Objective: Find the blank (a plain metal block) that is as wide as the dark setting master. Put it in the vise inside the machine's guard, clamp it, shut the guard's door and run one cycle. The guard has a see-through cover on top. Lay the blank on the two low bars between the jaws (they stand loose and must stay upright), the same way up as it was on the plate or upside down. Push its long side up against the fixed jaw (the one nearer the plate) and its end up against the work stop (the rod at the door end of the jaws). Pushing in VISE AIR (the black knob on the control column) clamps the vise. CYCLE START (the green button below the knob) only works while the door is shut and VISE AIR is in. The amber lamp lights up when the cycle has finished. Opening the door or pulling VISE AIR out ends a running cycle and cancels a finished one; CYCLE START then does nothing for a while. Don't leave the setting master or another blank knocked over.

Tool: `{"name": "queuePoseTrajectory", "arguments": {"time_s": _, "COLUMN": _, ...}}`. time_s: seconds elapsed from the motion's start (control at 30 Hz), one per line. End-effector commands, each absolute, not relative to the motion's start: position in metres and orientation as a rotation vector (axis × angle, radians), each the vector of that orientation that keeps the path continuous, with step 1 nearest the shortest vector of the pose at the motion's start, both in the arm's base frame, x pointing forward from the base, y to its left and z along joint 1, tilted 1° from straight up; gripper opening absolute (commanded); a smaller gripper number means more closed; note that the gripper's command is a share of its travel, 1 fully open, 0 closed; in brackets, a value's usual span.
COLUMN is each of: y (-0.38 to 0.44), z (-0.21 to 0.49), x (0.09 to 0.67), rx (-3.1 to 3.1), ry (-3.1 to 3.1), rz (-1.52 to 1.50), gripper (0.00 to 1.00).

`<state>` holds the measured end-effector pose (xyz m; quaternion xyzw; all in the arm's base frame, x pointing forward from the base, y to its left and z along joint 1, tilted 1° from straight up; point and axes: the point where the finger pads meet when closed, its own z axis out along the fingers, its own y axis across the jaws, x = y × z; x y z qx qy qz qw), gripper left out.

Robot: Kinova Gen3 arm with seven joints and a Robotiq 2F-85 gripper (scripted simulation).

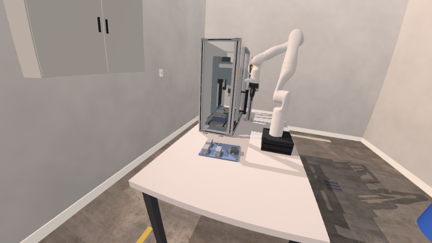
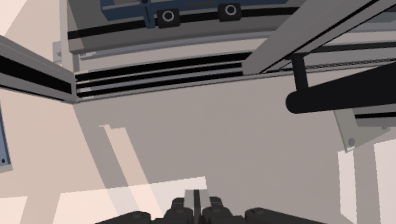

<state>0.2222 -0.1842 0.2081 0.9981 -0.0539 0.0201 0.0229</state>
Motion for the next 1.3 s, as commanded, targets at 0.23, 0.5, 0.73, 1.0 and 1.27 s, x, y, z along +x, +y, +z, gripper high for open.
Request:
{"name": "queuePoseTrajectory", "arguments": {"time_s": 0.23, "y": -0.192, "z": 0.23, "x": 0.222, "rx": 3.036, "ry": -0.25, "rz": 0.195, "gripper": 0.1}}
{"name": "queuePoseTrajectory", "arguments": {"time_s": 0.5, "y": -0.213, "z": 0.274, "x": 0.226, "rx": 2.912, "ry": -0.487, "rz": 0.317, "gripper": 0.1}}
{"name": "queuePoseTrajectory", "arguments": {"time_s": 0.73, "y": -0.213, "z": 0.274, "x": 0.226, "rx": 2.912, "ry": -0.487, "rz": 0.317, "gripper": 0.1}}
{"name": "queuePoseTrajectory", "arguments": {"time_s": 1.0, "y": -0.235, "z": 0.319, "x": 0.227, "rx": 2.745, "ry": -0.708, "rz": 0.48, "gripper": 0.1}}
{"name": "queuePoseTrajectory", "arguments": {"time_s": 1.27, "y": -0.235, "z": 0.319, "x": 0.227, "rx": 2.745, "ry": -0.708, "rz": 0.48, "gripper": 0.1}}
